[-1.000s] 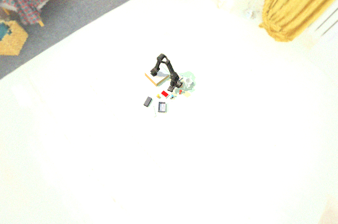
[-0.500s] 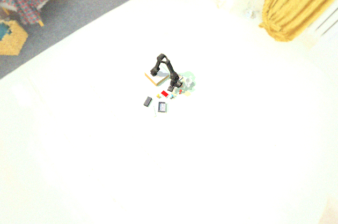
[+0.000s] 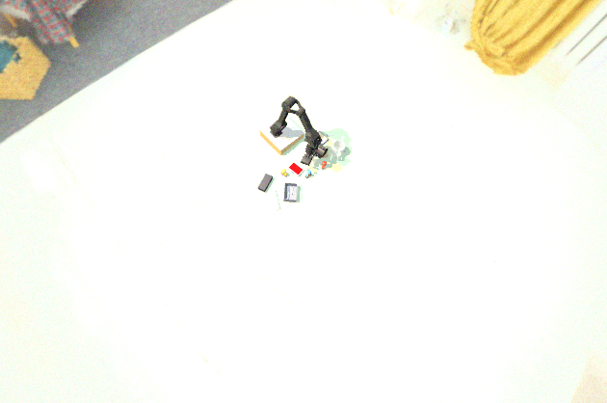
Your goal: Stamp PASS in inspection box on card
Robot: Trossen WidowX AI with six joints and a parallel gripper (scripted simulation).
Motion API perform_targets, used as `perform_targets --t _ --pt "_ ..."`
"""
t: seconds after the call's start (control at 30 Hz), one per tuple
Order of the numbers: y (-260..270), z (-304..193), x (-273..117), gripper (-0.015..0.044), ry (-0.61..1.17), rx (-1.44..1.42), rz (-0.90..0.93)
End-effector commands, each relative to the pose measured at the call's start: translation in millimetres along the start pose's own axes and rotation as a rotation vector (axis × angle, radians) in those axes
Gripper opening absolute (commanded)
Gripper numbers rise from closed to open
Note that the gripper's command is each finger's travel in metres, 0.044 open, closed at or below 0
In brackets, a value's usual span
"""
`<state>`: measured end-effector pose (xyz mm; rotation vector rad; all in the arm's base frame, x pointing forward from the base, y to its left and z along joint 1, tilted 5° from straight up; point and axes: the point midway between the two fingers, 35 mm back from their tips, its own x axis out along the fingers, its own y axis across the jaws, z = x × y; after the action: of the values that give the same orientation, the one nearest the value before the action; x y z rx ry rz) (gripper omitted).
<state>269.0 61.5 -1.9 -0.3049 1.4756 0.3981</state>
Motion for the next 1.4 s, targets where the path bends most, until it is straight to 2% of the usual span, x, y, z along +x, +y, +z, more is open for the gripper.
perform_targets --t 0.0,1.07,1.37 --pt "-0.3 0.9 0.8 0.0000 -0.004 0.003 -0.002" --pt "-0.5 1.0 -9.6 0.0000 -0.004 0.003 -0.002" --pt "-1.1 2.5 -22.7 0.0000 -0.004 0.003 -0.003"
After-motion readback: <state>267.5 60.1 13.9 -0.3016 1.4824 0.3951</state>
